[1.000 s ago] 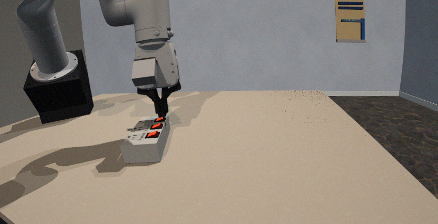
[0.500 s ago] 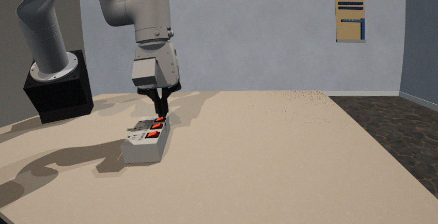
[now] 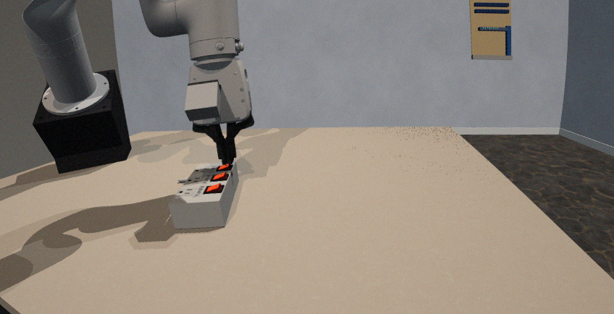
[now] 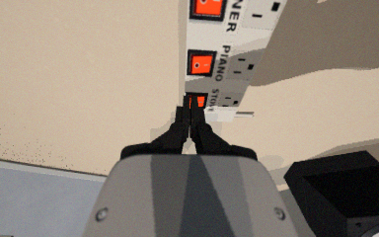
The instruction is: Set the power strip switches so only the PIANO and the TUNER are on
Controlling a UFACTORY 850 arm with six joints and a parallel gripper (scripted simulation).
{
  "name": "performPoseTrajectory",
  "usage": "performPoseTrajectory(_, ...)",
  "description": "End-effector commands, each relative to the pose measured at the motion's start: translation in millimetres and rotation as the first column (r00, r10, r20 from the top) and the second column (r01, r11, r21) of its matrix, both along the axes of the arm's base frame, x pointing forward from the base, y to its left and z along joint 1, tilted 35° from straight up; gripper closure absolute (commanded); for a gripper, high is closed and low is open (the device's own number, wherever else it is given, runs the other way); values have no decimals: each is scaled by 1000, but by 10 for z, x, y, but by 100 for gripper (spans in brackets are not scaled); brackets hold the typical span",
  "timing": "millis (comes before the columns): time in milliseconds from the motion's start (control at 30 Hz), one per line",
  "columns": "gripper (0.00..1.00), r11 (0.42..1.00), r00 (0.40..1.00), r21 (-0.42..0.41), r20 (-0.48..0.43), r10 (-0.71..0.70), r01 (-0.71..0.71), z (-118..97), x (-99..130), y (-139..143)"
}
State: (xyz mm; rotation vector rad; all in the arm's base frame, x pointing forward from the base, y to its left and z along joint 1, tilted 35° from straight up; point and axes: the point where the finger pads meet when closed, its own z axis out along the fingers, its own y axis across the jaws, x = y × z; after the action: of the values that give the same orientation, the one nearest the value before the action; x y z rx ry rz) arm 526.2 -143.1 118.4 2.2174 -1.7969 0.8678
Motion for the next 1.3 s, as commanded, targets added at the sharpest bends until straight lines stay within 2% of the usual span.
performPoseTrajectory(0, 100, 1000, 1000, 0, 1, 0, 0, 5, 4, 2)
performPoseTrajectory(1267, 100, 1000, 1000, 0, 1, 0, 0, -46, 25, -27)
